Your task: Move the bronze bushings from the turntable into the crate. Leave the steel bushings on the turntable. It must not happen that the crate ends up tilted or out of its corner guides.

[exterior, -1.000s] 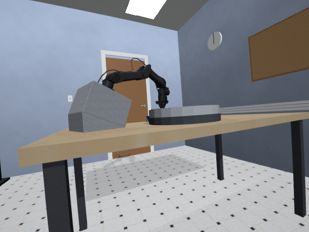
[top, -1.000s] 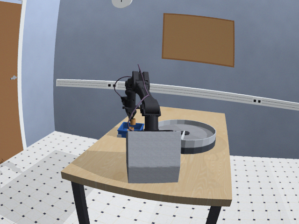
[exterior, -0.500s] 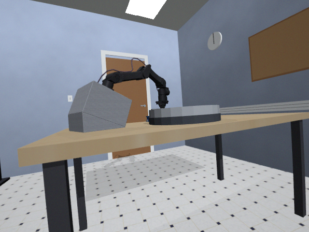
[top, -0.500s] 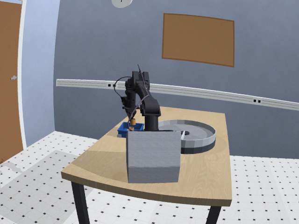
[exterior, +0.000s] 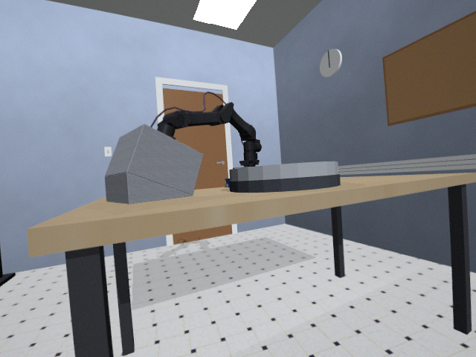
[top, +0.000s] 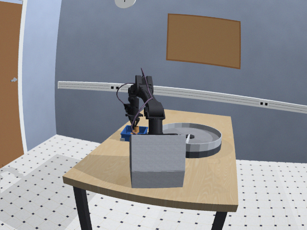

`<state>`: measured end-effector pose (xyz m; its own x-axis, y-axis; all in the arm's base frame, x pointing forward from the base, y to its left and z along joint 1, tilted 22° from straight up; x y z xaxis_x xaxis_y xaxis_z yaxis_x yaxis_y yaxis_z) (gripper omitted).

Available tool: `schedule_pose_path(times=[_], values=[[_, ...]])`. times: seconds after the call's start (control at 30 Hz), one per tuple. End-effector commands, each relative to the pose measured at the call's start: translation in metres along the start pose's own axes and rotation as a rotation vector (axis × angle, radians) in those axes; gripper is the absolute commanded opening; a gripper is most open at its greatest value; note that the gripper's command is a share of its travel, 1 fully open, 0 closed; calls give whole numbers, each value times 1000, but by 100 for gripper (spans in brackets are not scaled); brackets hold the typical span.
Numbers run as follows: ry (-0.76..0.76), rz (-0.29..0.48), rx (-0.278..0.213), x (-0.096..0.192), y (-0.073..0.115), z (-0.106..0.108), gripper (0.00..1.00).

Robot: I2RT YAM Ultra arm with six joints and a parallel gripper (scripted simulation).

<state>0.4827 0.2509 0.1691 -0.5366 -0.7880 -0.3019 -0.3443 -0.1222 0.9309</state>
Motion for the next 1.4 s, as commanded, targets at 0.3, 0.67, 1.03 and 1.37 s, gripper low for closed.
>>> schedule_pose_path(times=[0.3,0.67,1.03,1.37], values=[[9,-24,4,-7,-5,6,0],[9,-23,3,-6,-5,6,0],[9,-23,3,-6,-5,6,0],[9,-23,3,-6,-5,6,0]])
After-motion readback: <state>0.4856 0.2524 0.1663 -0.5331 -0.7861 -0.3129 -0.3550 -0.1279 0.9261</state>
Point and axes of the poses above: the point where the finger pads meet when closed, its own y axis back along the fingers, its own z axis across the jaws, x = y × z, the point moved 9 cm from there along y, back along the fingers, and after that the axes turned 9 degrees about y, right-handed, at the moved point
